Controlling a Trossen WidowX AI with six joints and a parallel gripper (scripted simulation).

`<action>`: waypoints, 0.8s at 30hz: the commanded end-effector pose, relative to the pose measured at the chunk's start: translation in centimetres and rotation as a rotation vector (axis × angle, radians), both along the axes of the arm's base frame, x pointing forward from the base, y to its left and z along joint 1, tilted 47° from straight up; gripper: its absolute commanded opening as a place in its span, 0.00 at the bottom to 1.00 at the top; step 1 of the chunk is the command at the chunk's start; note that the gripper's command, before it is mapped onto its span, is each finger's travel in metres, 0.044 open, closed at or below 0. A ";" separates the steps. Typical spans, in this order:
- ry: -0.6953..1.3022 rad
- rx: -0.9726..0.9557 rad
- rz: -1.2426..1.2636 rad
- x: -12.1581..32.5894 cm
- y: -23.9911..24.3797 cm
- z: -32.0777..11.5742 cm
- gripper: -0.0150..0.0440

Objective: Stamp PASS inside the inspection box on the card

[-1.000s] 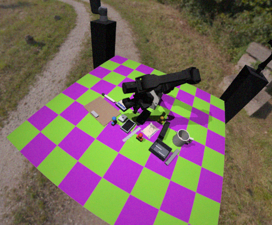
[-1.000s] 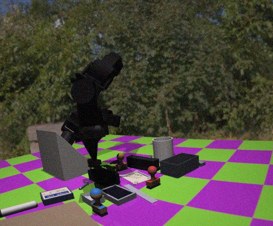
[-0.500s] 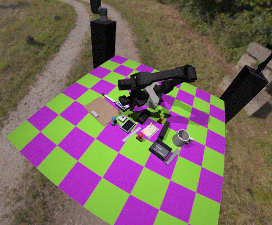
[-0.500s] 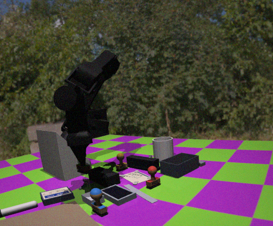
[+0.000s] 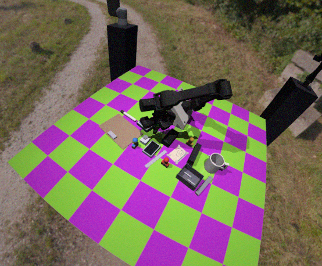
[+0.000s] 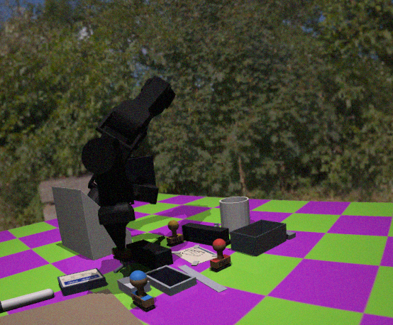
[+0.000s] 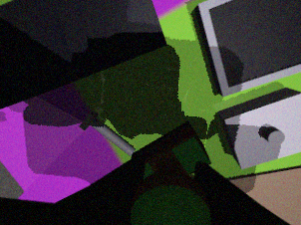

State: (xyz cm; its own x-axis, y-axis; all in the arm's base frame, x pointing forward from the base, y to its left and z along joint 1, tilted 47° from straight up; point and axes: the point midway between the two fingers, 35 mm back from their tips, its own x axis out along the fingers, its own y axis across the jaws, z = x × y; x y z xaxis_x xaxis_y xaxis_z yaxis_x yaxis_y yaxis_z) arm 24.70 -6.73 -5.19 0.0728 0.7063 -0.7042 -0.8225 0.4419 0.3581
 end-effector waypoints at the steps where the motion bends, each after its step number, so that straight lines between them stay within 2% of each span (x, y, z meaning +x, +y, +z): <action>1: 0.009 0.010 -0.005 -0.1 0.6 -0.5 0.25; 22: 0.008 0.013 -0.005 -0.2 2.9 -2.5 0.25; 24: 0.001 0.005 0.002 0.0 2.7 -2.3 0.34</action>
State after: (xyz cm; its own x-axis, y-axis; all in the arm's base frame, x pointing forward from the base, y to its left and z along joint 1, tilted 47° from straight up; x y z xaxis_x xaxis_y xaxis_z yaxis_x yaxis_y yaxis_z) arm 24.64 -4.03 -7.54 0.0700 0.7107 -0.7000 -0.8224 0.4383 0.3627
